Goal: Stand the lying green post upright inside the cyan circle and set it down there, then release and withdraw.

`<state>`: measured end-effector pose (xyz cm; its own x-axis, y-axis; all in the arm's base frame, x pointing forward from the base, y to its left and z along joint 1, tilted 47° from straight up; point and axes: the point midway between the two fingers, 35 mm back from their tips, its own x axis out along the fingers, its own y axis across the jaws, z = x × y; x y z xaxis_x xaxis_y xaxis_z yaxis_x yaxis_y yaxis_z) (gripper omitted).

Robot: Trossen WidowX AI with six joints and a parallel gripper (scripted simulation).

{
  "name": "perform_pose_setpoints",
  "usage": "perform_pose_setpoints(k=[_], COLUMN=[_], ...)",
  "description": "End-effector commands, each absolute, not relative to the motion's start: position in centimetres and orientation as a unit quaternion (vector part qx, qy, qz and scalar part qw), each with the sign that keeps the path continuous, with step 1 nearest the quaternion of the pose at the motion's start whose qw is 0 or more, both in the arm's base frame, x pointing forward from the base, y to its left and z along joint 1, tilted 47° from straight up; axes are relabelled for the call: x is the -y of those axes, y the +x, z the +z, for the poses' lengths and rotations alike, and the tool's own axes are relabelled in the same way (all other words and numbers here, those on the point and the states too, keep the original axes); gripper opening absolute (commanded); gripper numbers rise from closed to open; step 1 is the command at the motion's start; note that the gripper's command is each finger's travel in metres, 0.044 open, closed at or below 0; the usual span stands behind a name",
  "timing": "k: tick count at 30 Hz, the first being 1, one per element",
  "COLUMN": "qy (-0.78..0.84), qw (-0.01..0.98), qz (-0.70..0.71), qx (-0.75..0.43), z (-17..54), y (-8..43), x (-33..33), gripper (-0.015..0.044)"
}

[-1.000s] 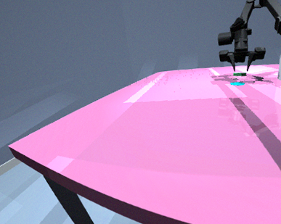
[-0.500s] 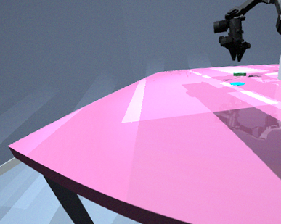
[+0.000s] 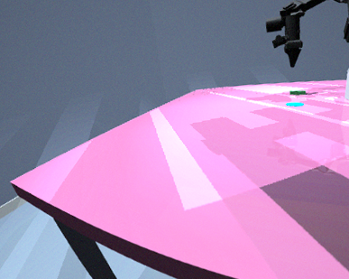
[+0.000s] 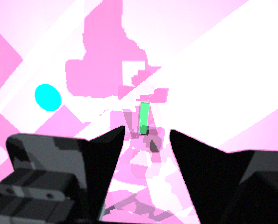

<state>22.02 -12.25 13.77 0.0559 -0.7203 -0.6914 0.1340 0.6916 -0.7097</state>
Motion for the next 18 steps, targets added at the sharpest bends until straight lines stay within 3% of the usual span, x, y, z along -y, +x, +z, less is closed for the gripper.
perform_pose_setpoints(k=[1,12,18], qy=[-0.239,-0.246,-0.246], qw=[0.682,0.681,0.681], qz=[-0.31,-0.314,-0.314], qx=[-0.618,-0.615,-0.615], z=[12.0,6.2,6.2], y=[22.4,22.1,22.1], x=[13.9,20.6,20.6], gripper=[0.0233,0.0233,0.0075])
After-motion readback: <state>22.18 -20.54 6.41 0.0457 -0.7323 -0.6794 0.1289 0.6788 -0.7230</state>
